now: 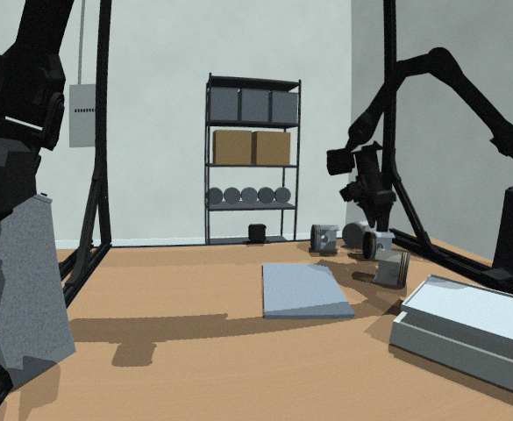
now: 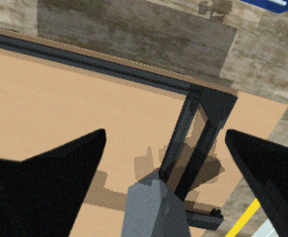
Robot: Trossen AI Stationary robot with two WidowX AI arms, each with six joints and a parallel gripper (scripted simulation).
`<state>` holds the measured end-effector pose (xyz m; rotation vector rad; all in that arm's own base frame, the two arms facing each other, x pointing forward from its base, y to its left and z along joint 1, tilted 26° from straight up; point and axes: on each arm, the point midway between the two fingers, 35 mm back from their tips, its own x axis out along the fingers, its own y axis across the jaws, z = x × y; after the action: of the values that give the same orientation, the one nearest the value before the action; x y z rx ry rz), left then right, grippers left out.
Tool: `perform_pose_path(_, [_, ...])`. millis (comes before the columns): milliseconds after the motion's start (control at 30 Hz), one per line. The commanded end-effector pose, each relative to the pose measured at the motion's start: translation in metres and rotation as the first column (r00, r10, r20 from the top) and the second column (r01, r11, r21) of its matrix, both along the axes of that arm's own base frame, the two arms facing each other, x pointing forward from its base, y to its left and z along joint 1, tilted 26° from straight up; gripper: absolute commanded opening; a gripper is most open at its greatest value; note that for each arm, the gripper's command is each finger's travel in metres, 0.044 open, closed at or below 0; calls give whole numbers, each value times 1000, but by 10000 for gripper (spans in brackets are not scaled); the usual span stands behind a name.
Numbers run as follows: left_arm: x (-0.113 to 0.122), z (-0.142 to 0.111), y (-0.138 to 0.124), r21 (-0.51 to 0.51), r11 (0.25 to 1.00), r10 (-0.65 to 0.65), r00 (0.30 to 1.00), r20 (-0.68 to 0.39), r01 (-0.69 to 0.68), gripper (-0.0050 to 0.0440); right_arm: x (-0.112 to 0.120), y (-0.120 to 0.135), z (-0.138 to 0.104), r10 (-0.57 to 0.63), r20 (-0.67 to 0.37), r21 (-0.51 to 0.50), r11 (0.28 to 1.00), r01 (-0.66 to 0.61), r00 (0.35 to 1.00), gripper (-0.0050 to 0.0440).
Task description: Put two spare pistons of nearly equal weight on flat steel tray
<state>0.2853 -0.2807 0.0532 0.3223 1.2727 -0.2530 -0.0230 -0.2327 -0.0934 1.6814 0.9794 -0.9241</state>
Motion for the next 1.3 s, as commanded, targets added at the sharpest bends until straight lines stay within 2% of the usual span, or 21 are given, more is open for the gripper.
perform_pose_path(0, [0,-11,2,14,1000,-2,1000,-14,2,378,0,0,0,1,3,0,1000,-1,1000,440])
perform_pose_path(900, [11,-52,2,15,1000,-3,1000,-14,3,378,0,0,0,1,3,0,1000,-1,1000,440])
perform_pose_path(1100, [10,-54,3,18,1000,-4,1000,-16,4,378,0,0,0,1,3,0,1000,-1,1000,440])
perform_pose_path(1133, [10,-54,3,18,1000,-4,1000,-16,4,158,0,0,0,1,3,0,1000,-1,1000,440])
perform_pose_path(1267, [10,-54,3,18,1000,-4,1000,-16,4,158,0,0,0,1,3,0,1000,-1,1000,440])
